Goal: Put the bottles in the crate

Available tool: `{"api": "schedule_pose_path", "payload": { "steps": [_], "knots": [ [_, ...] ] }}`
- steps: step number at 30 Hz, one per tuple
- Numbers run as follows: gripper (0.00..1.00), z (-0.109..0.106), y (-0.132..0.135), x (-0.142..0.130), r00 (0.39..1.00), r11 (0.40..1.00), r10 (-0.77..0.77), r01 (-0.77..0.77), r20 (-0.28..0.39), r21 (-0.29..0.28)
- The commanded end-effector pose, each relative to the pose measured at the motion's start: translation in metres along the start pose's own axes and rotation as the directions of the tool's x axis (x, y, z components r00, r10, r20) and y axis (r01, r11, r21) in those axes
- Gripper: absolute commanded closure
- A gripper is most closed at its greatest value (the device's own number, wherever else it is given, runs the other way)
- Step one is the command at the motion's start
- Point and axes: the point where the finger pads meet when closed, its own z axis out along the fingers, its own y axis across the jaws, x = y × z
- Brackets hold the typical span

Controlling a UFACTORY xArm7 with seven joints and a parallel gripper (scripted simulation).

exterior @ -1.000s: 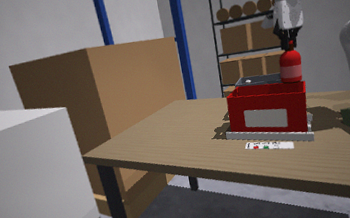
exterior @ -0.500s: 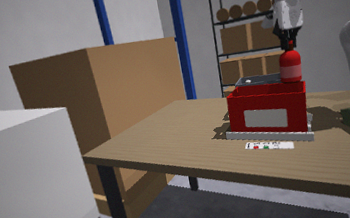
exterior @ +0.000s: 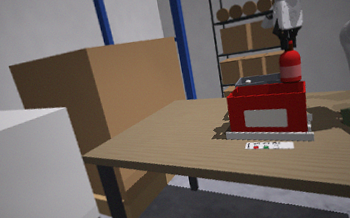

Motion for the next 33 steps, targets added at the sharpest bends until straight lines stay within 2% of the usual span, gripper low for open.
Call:
{"api": "schedule_pose_path", "payload": {
  "steps": [1, 17, 33],
  "knots": [
    [1.00, -0.001, -0.001, 0.001, 1.000, 1.000, 0.000, 0.000, -0.002, 0.004],
    [1.00, -0.001, 0.000, 0.001, 1.000, 1.000, 0.000, 0.000, -0.002, 0.004],
    [1.00, 0.012, 0.000, 0.001, 1.000, 1.000, 0.000, 0.000, -0.002, 0.004]
  ]
}}
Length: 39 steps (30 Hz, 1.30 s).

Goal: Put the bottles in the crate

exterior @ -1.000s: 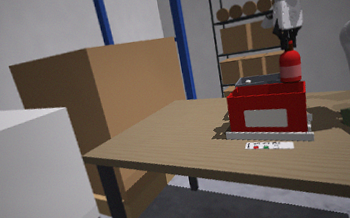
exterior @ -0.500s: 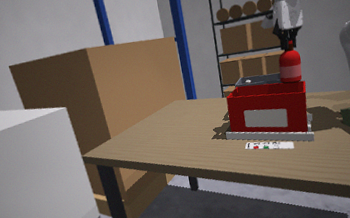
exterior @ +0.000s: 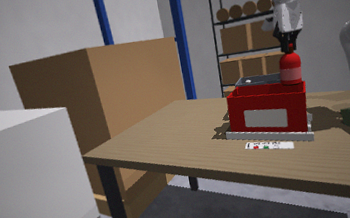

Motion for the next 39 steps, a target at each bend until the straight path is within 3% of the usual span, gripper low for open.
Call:
{"api": "schedule_pose_path", "payload": {
  "steps": [1, 39],
  "knots": [
    [1.00, 0.004, -0.001, 0.001, 1.000, 1.000, 0.000, 0.000, -0.002, 0.004],
    [1.00, 0.038, -0.001, 0.001, 1.000, 1.000, 0.000, 0.000, -0.002, 0.004]
  ]
}}
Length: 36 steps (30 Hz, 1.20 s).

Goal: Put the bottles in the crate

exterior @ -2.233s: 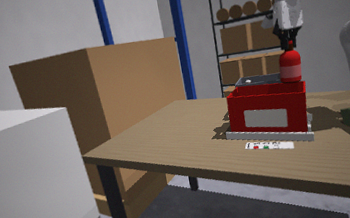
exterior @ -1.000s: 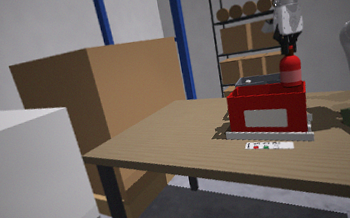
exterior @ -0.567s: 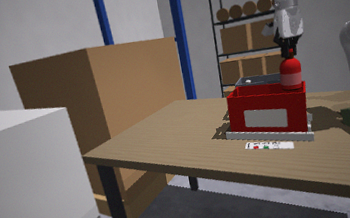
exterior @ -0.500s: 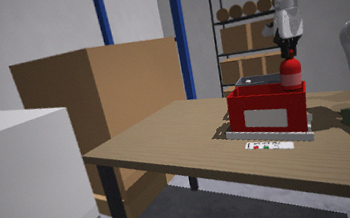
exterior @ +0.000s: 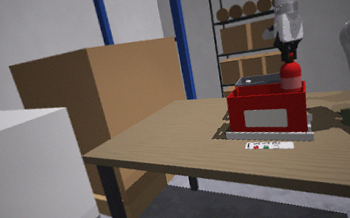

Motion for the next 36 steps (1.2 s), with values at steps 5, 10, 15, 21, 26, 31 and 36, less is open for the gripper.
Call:
{"api": "schedule_pose_path", "payload": {
  "steps": [5, 10, 15, 21, 26, 31, 36],
  "knots": [
    [1.00, 0.006, -0.001, 0.001, 1.000, 1.000, 0.000, 0.000, -0.002, 0.004],
    [1.00, 0.011, -0.001, 0.001, 1.000, 1.000, 0.000, 0.000, -0.002, 0.004],
    [1.00, 0.016, -0.001, 0.001, 1.000, 1.000, 0.000, 0.000, -0.002, 0.004],
    [1.00, 0.020, -0.001, 0.001, 1.000, 1.000, 0.000, 0.000, -0.002, 0.004],
    [1.00, 0.025, -0.001, 0.001, 1.000, 1.000, 0.000, 0.000, -0.002, 0.004],
    [1.00, 0.030, -0.001, 0.001, 1.000, 1.000, 0.000, 0.000, -0.002, 0.004],
    [1.00, 0.034, -0.001, 0.001, 1.000, 1.000, 0.000, 0.000, -0.002, 0.004]
  ]
}}
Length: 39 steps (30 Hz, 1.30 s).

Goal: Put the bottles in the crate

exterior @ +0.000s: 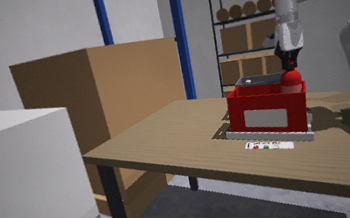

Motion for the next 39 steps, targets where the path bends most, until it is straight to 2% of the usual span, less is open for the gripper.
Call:
{"api": "schedule_pose_path", "payload": {
  "steps": [1, 39],
  "knots": [
    [1.00, 0.002, -0.001, 0.001, 1.000, 1.000, 0.000, 0.000, -0.002, 0.004],
    [1.00, 0.036, -0.001, 0.001, 1.000, 1.000, 0.000, 0.000, -0.002, 0.004]
  ]
}}
